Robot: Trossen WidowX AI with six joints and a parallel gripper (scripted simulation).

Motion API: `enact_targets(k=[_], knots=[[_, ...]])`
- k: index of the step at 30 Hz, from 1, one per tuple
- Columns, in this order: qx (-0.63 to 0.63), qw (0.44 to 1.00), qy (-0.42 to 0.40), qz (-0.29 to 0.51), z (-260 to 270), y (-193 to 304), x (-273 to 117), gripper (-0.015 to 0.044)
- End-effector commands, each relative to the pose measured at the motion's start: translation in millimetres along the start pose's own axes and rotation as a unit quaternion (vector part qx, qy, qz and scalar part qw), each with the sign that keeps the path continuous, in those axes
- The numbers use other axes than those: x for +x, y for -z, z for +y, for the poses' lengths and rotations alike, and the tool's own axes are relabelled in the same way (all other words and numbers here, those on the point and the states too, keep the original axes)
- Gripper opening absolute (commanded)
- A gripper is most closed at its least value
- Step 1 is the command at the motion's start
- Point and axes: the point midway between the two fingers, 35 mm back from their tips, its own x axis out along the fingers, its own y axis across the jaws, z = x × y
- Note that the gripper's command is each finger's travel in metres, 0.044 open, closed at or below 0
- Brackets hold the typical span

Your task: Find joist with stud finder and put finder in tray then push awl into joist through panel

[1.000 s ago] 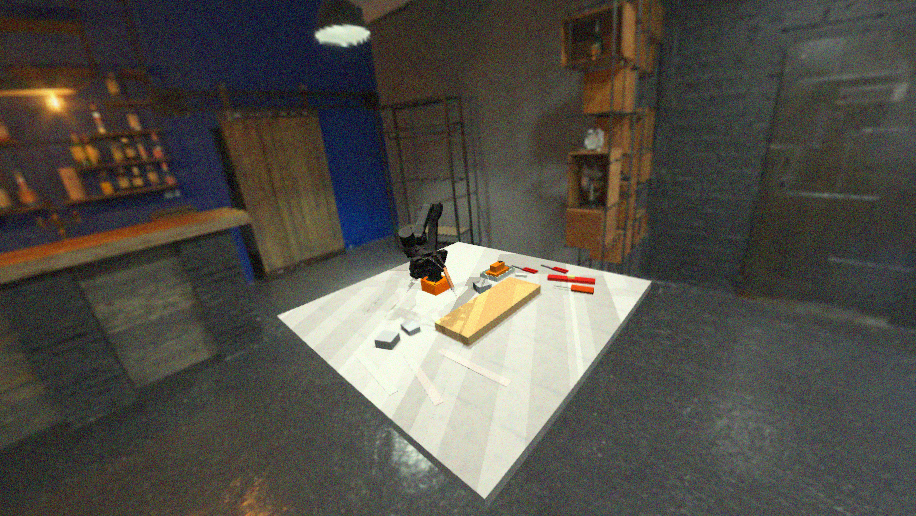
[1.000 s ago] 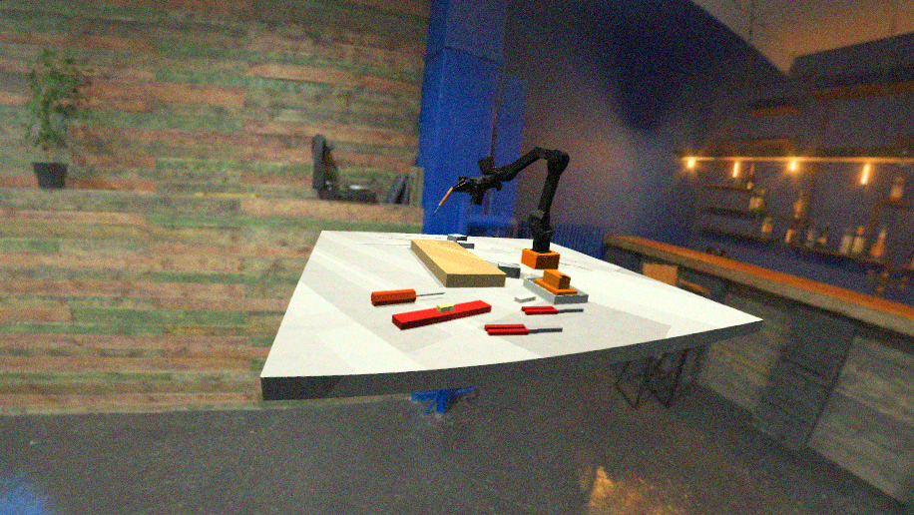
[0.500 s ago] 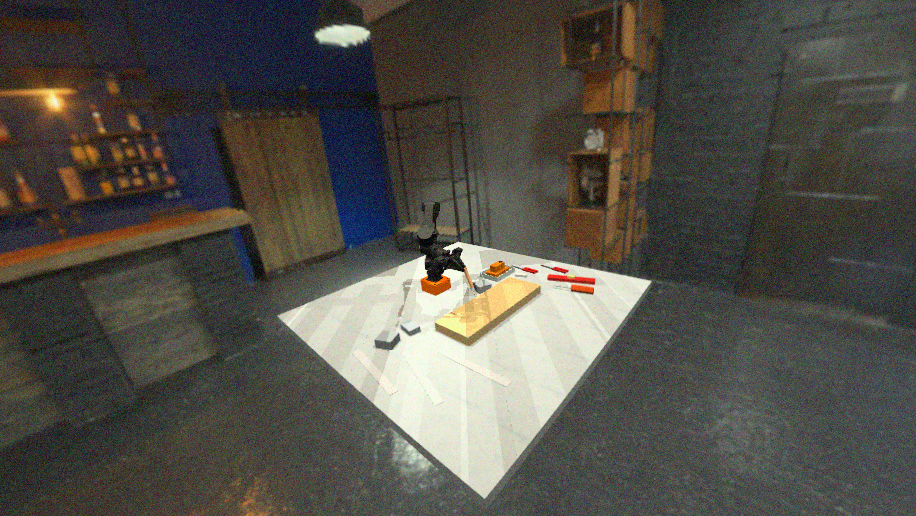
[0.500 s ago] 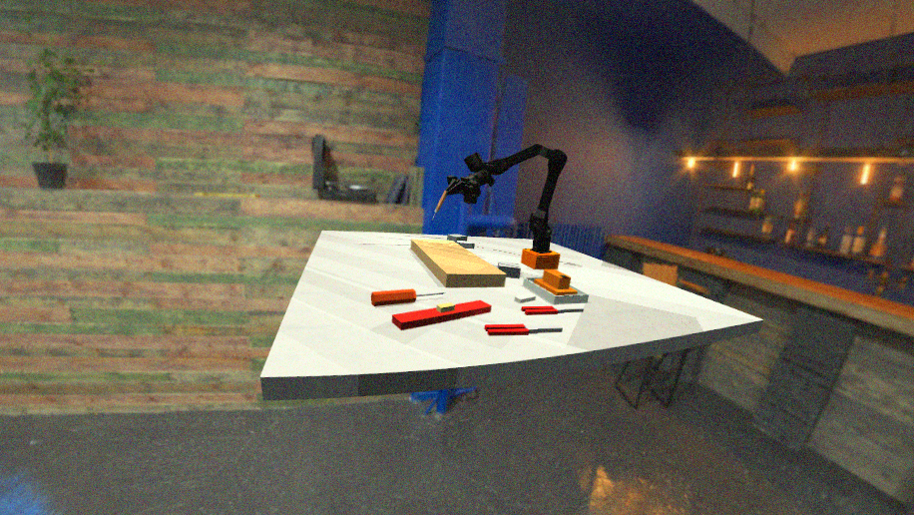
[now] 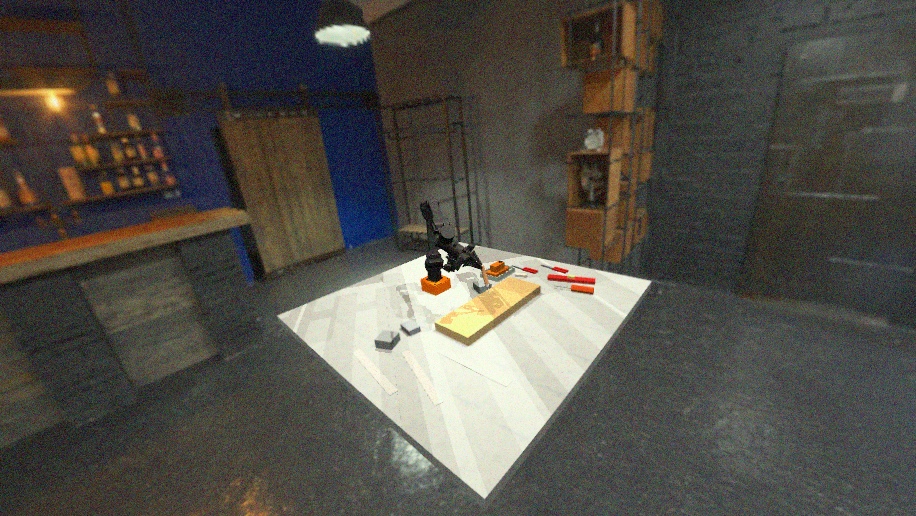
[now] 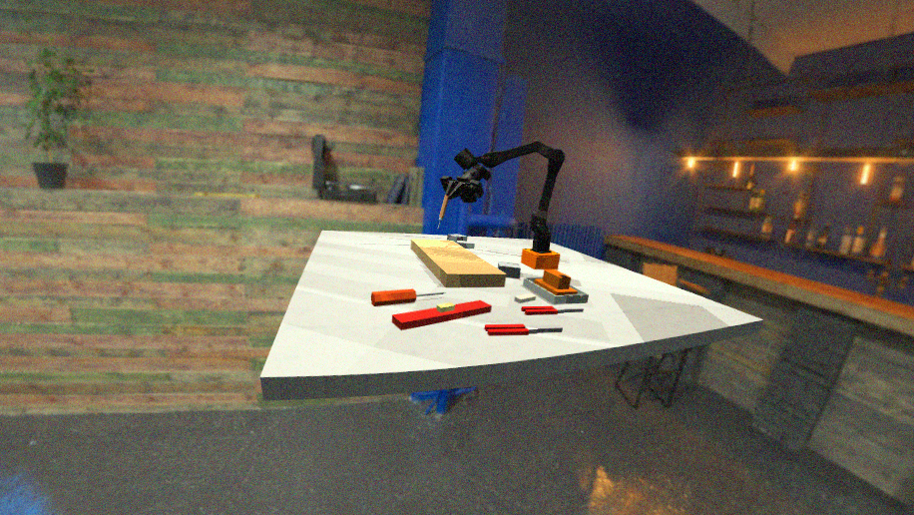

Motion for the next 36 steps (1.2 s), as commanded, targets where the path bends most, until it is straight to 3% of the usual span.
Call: enact_targets(k=[1, 14, 36], knots=[[-0.018, 0.999, 0.033, -0.026, -20, 6, 12, 0.0000], [-0.074, 0.985, 0.124, -0.097, -81, 20, 30, 0.0000], [-0.075, 0.984, 0.125, -0.098, -82, 13, 36, 0.0000]])
